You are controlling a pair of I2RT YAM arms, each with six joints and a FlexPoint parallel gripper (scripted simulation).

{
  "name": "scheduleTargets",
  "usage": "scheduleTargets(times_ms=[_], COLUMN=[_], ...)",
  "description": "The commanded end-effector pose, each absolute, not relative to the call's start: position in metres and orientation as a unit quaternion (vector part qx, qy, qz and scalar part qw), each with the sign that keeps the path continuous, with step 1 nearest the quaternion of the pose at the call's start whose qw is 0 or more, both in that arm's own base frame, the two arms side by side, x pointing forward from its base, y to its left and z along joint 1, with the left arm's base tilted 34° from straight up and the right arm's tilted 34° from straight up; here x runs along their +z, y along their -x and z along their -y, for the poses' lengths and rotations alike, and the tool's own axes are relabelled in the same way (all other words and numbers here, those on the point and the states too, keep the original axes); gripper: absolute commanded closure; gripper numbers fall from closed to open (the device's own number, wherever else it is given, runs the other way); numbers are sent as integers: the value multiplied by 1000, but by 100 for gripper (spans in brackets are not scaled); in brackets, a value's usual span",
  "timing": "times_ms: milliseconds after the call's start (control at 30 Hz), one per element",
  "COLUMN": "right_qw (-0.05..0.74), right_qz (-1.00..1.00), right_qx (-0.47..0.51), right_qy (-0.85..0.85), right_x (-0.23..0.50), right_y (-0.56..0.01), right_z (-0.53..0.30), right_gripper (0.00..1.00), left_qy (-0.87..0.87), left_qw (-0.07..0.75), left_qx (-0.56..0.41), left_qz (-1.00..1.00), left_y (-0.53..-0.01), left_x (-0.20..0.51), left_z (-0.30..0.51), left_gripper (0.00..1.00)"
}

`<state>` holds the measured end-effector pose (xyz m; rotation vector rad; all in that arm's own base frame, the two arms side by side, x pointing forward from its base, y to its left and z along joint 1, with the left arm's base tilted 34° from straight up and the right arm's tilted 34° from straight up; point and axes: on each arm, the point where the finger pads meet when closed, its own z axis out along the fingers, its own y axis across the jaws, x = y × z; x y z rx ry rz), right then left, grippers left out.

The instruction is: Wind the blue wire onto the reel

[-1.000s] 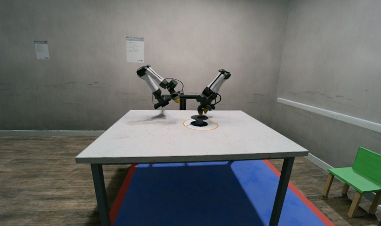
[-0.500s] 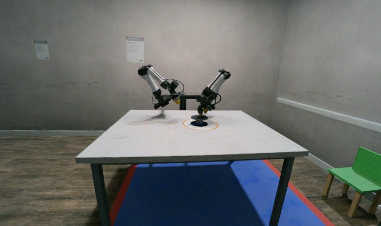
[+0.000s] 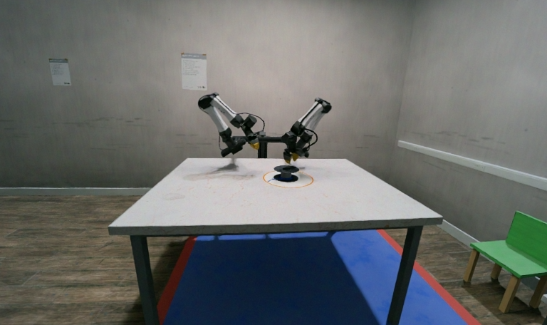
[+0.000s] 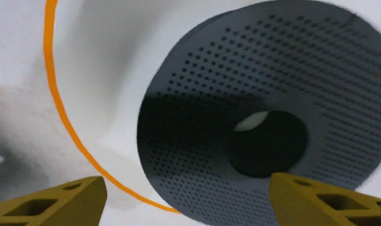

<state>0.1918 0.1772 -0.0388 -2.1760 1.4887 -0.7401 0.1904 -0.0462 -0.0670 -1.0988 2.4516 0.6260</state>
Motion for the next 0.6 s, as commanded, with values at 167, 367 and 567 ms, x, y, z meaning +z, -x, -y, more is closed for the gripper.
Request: scheduleTargets(times_ms=[167, 367, 567], right_qw=[215, 215, 215], right_qz=[-534, -534, -534], right_qx=[-263, -263, -263], right_qy=[774, 774, 774], right_x=[-34, -34, -34], right_y=[-195, -195, -195], right_z=[-190, -190, -190], right_gripper=[85, 85, 85], left_qy=[398, 398, 398], left_qw=[188, 188, 188], left_qx=[222, 222, 222], left_qz=[-870, -870, -870], left_y=[-180, -176, -176], left_x=[-37, -28, -30], left_z=[62, 66, 64], left_gripper=[15, 15, 15])
